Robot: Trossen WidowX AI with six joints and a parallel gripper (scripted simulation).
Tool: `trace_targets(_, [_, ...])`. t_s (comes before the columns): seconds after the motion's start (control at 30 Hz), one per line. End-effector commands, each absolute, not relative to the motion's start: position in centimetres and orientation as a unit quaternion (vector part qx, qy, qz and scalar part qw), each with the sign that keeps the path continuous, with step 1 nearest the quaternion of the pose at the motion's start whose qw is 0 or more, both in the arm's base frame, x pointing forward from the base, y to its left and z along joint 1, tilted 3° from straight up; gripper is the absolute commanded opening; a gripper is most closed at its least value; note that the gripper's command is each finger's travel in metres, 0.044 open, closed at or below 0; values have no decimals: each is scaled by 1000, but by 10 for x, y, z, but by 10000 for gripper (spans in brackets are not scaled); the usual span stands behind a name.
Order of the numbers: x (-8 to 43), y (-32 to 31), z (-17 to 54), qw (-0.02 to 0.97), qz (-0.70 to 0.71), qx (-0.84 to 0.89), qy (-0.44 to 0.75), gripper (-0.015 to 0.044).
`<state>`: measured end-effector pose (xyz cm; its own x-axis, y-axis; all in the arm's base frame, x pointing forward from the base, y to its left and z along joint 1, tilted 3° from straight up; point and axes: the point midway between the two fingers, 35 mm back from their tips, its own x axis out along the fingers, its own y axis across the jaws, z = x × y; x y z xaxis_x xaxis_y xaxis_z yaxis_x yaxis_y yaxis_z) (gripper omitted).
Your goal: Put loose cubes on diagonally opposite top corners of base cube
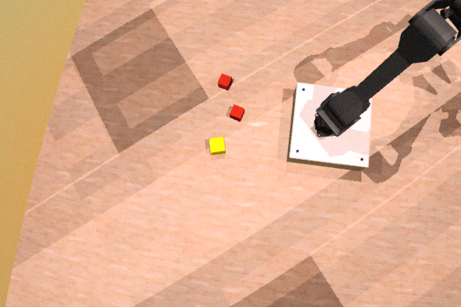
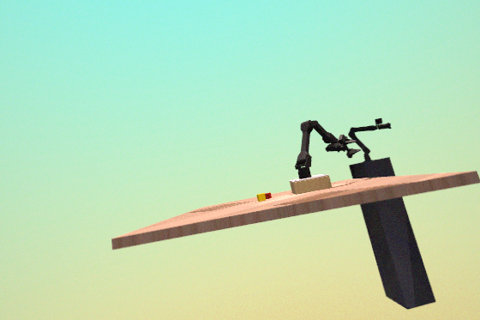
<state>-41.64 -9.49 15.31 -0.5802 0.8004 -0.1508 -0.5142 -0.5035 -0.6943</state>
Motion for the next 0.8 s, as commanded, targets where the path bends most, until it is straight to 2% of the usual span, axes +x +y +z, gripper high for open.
trace_targets(0.0, [-416,-96,153,392,835,-235,-306,374])
trace_targets(0.13, [-409,-119,150,348,840,-253,-330,269])
trace_targets(0.43, [-359,-216,135,140,831,-304,-444,265])
trace_targets(0.77, [-272,-305,118,-96,750,-300,-582,265])
